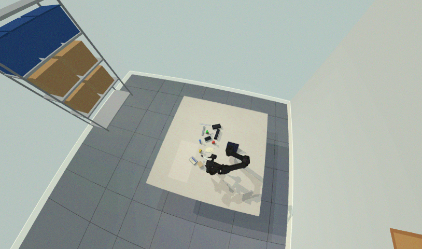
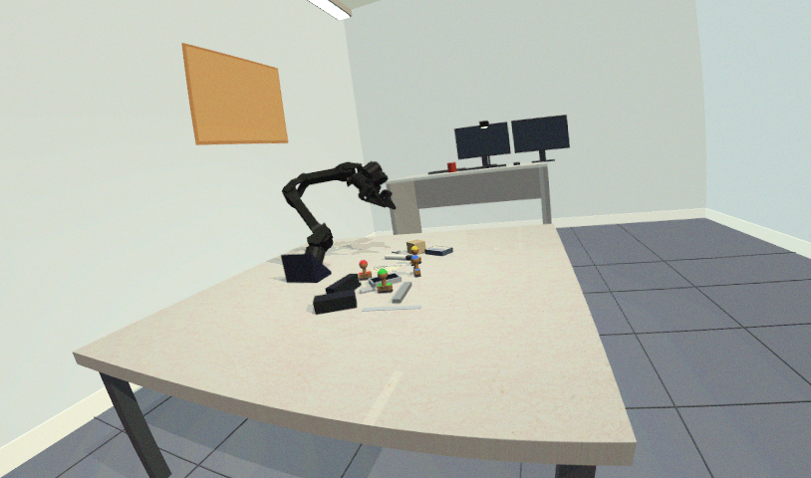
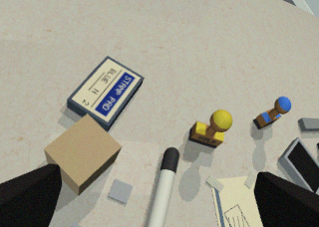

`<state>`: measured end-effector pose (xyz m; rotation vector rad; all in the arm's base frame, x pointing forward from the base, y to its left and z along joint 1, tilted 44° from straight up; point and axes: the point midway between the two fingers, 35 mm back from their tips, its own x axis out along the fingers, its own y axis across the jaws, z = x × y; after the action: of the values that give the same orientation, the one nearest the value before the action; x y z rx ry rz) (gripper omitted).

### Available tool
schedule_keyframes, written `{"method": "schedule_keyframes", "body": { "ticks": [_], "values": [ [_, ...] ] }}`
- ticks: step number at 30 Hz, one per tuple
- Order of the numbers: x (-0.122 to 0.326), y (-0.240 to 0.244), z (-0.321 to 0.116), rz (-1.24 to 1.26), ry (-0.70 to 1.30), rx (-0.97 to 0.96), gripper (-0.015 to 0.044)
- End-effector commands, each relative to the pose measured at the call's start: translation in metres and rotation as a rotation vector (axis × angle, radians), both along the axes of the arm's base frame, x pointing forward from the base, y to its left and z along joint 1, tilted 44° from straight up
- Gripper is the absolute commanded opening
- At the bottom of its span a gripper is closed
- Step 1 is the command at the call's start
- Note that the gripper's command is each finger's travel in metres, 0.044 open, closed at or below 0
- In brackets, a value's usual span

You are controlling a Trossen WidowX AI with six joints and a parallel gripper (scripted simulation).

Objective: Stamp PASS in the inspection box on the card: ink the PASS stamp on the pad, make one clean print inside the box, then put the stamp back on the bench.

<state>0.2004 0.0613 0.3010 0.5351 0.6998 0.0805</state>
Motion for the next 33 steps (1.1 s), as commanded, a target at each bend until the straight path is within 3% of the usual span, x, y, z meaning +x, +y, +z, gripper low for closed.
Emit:
{"method": "schedule_keyframes", "body": {
  "ticks": [1,7,19,33],
  "values": [
    [0.001,0.0,-0.001,0.002,0.005,-0.006,0.0374],
    [0.048,-0.014,-0.03,0.067,0.186,-0.155,0.0225],
    [0.131,-0.104,-0.126,0.229,0.55,-0.227,0.0225],
    [0.145,-0.207,-0.268,0.502,0.668,0.099,0.0225]
  ]
}}
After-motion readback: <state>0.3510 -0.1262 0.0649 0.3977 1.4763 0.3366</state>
